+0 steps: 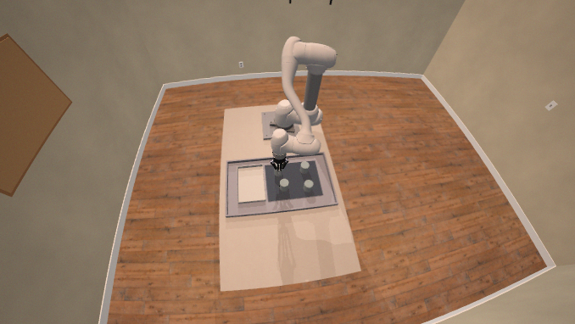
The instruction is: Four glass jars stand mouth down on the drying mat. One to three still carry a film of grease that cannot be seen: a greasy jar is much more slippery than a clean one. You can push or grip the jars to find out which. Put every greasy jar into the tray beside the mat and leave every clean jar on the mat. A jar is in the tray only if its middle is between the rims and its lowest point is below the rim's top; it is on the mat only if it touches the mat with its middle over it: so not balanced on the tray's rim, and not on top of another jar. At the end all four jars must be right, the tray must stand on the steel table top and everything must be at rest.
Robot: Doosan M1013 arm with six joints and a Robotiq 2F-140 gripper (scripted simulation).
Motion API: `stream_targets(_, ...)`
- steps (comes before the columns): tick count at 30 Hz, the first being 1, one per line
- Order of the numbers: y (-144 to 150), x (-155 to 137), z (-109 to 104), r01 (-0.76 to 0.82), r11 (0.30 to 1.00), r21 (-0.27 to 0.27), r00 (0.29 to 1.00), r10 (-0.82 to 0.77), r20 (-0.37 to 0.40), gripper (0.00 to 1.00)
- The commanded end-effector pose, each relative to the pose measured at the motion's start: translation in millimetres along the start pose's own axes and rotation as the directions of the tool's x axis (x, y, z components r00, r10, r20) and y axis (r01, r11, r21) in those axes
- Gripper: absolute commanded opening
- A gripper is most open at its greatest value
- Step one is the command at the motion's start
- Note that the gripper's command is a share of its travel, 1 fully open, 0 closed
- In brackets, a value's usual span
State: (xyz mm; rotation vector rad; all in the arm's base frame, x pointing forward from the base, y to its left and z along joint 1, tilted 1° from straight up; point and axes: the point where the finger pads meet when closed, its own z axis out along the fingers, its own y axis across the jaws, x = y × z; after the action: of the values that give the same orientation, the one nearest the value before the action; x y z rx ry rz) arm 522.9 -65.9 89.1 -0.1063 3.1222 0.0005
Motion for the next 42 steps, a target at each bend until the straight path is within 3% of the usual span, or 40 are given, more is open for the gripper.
stream_targets(1, 0, 8, 2, 0.002, 1.000, -0.004, 1.000, -0.002, -0.009, 0.00)
stream_targets(17, 0, 9, 0, 0.002, 1.000, -0.004, 1.000, -0.002, -0.009, 0.00)
stream_targets(31, 0, -21, 10, 0.002, 1.000, -0.004, 1.000, -0.002, -0.009, 0.00)
stream_targets(42, 0, -21, 10, 0.002, 1.000, -0.004, 1.000, -0.002, -0.009, 0.00)
